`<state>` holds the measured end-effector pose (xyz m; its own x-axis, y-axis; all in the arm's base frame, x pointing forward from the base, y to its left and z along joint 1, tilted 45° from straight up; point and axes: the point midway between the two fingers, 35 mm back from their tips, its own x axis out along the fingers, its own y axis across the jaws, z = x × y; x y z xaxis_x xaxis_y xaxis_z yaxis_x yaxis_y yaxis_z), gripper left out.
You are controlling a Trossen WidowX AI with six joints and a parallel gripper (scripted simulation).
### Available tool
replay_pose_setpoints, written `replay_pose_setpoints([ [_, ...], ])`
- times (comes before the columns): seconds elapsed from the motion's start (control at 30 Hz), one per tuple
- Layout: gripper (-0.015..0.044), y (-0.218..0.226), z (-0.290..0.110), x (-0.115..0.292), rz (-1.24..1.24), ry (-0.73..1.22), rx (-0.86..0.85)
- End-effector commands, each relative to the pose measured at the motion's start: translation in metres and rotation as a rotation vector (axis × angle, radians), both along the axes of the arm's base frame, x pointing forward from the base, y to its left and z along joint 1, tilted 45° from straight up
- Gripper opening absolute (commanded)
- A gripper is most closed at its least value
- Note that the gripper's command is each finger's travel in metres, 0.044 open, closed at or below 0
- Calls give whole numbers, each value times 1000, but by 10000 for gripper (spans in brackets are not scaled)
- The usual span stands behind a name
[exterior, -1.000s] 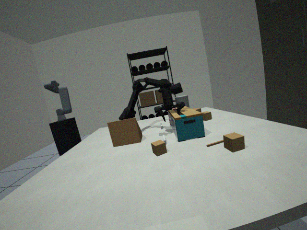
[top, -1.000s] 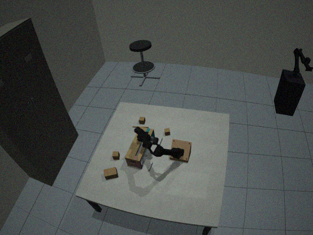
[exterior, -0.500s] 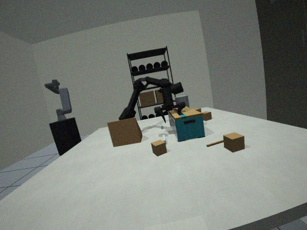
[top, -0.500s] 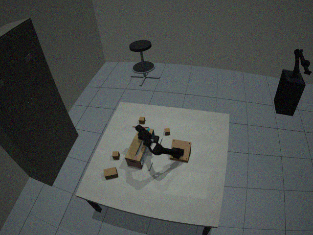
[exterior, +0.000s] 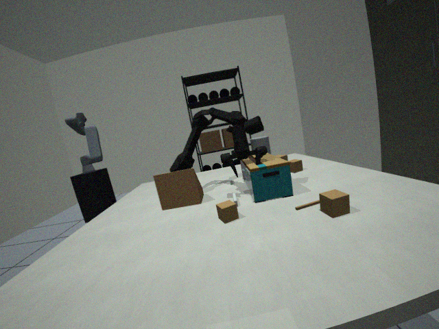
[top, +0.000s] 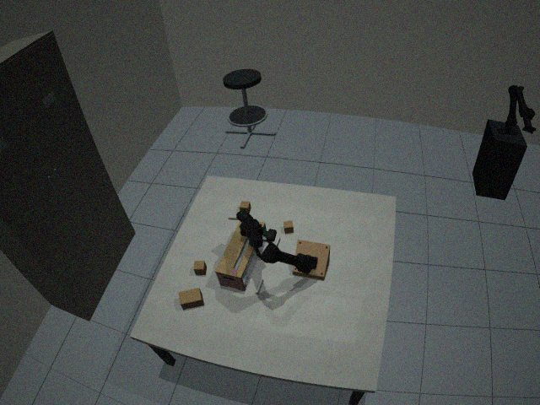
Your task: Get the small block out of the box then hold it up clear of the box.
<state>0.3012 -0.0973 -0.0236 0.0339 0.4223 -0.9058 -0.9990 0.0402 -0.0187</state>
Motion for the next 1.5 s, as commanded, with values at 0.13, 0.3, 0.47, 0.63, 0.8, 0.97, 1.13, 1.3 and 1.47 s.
replay_pose_setpoints([
  [0.13, 400, -10, -11, 0, 5, 1, -1],
  [0.3, 400, -19, -2, 0, 4, 2, -1],
  [0.47, 400, -51, 33, -3, 0, 6, 1],
  [0.63, 400, -51, 31, -2, -11, -1, -3],
  [0.8, 285, -70, 27, -10, -279, 108, -24],
  [0.97, 285, -72, 24, -14, -657, 264, 42],
  [1.13, 285, -75, 20, -18, -1124, 484, 135],
  [1.3, 285, -78, 17, -22, -1585, 738, 237],
  [1.47, 285, -80, 14, -26, -1952, 979, 330],
])
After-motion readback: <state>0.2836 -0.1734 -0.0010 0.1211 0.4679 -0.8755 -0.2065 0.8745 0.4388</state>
